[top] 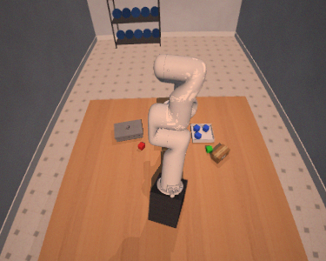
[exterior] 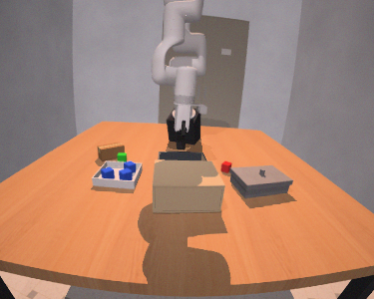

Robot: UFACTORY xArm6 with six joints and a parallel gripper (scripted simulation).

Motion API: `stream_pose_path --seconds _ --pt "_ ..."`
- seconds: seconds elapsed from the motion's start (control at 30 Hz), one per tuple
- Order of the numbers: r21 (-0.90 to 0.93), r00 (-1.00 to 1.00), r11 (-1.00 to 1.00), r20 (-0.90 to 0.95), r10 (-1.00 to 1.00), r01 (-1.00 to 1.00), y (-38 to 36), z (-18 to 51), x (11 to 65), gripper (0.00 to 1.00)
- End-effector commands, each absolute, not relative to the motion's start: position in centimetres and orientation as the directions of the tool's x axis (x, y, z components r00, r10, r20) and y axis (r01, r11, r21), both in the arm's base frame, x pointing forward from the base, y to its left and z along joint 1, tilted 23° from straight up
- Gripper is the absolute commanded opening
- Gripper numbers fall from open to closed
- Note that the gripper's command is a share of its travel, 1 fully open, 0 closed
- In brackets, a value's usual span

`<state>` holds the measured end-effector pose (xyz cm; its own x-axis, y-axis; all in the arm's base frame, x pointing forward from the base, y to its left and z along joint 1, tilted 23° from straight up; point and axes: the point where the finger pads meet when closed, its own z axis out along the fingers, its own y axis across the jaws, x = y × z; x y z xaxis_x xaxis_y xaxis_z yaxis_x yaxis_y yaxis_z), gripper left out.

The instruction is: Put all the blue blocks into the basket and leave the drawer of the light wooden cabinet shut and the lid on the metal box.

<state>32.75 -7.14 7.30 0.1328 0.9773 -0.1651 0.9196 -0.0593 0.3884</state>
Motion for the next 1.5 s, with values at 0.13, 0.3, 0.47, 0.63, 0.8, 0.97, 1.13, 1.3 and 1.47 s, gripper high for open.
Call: stream_pose_path --seconds 0.13,0.3,0.47,0.63,0.8,0.97,1.13,1.3,1.47 --pt "0.356 0.123 -0.064 -0.147 0.982 0.932 -6.6 10.4 31.7 0.24" --pt "0.356 0.123 -0.064 -0.147 0.982 0.932 -6.2 12.6 30.9 0.24" --pt "0.356 0.123 -0.064 -0.147 0.982 0.932 -5.8 14.2 30.3 0.24" --pt "0.356 0.123 -0.064 -0.147 0.982 0.932 -5.7 14.7 30.1 0.24" --pt "0.356 0.123 -0.064 -0.147 0.982 0.932 -5.7 15.1 30.0 0.24" --pt "0.356 0.123 -0.064 -0.147 0.982 0.932 -5.7 15.1 30.0 0.24" --pt "0.354 0.112 -0.052 -0.151 0.982 0.934 -5.7 15.2 30.0 0.24" --pt "0.335 0.007 0.058 -0.189 0.982 0.940 -5.6 15.5 30.6 0.24" --pt "0.265 -0.268 0.343 -0.280 0.922 0.901 -5.2 16.3 32.3 0.24"
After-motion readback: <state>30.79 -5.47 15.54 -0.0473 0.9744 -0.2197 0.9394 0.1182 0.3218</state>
